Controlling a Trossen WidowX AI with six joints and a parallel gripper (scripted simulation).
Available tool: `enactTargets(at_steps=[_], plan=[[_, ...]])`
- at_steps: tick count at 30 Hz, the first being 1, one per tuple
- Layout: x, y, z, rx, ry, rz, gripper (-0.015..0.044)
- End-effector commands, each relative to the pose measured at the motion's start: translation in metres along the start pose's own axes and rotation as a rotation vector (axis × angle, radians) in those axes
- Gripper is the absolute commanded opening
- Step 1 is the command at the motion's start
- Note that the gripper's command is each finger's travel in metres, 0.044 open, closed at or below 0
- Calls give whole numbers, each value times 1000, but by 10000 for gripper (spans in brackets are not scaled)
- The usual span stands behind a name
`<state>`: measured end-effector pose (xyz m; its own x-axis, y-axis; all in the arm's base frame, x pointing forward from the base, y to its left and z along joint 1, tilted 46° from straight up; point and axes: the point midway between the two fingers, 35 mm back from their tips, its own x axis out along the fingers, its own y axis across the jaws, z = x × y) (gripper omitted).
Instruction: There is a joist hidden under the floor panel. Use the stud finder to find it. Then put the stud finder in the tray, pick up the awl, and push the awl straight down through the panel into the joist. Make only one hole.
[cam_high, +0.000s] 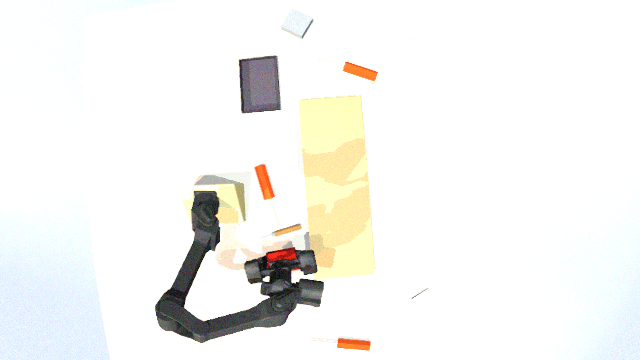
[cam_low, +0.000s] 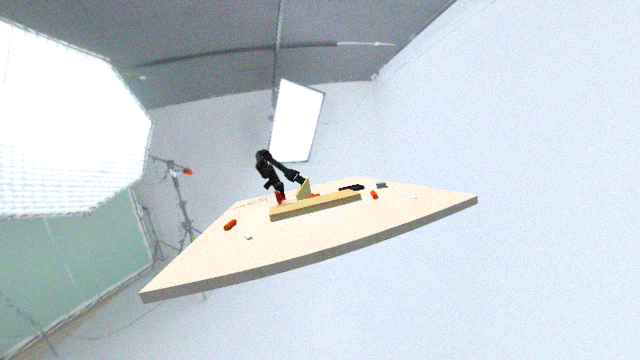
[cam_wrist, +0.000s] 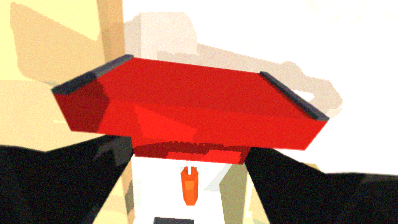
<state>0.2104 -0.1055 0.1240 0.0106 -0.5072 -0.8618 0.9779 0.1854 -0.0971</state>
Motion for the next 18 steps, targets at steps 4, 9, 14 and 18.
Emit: enactTargets(at_steps=[4,9,14,18], plan=[[0,1,1,-9,55,-2,0],[0,1,2,-9,92,-1,0],[0,1,3,-9,128,2,0],[0,1,3,-9,140,1,0]])
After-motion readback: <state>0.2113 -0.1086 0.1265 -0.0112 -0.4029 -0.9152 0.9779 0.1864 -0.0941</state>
